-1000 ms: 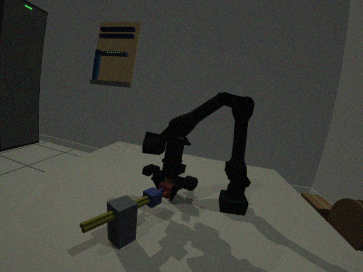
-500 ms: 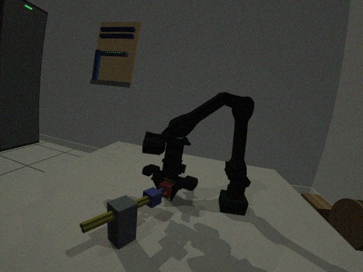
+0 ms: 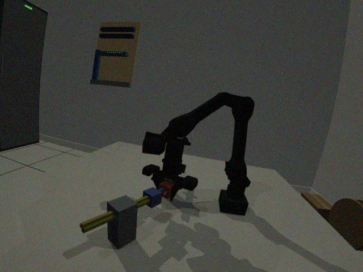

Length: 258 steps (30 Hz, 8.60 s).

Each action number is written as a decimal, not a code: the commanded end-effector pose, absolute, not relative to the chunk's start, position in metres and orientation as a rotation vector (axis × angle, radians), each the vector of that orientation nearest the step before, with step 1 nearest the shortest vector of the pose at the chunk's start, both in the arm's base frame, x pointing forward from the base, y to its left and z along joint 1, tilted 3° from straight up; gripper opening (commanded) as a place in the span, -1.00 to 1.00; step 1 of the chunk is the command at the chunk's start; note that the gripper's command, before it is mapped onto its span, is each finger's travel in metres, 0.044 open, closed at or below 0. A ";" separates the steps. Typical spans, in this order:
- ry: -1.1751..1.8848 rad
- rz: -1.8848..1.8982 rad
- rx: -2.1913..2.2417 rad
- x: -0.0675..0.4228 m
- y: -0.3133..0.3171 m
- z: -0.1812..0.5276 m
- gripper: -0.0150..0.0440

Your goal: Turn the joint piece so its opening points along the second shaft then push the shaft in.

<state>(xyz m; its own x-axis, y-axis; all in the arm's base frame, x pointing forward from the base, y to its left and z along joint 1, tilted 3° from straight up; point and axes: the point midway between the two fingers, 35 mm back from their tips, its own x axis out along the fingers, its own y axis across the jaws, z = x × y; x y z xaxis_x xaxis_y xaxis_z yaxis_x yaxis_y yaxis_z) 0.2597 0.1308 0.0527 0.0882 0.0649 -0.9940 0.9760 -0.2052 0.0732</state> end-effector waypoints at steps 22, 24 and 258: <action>1.152 -1.162 1.255 0.269 0.130 0.057 -0.49; 1.159 -1.144 1.221 0.271 0.129 0.057 -0.49; 1.432 -0.354 0.327 0.279 -0.191 0.154 1.00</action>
<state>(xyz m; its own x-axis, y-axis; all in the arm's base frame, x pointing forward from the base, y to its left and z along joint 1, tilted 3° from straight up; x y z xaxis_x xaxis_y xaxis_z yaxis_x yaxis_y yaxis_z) 0.2780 -0.1909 0.1573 0.0927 -0.0466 -0.9946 0.3503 0.9366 -0.0113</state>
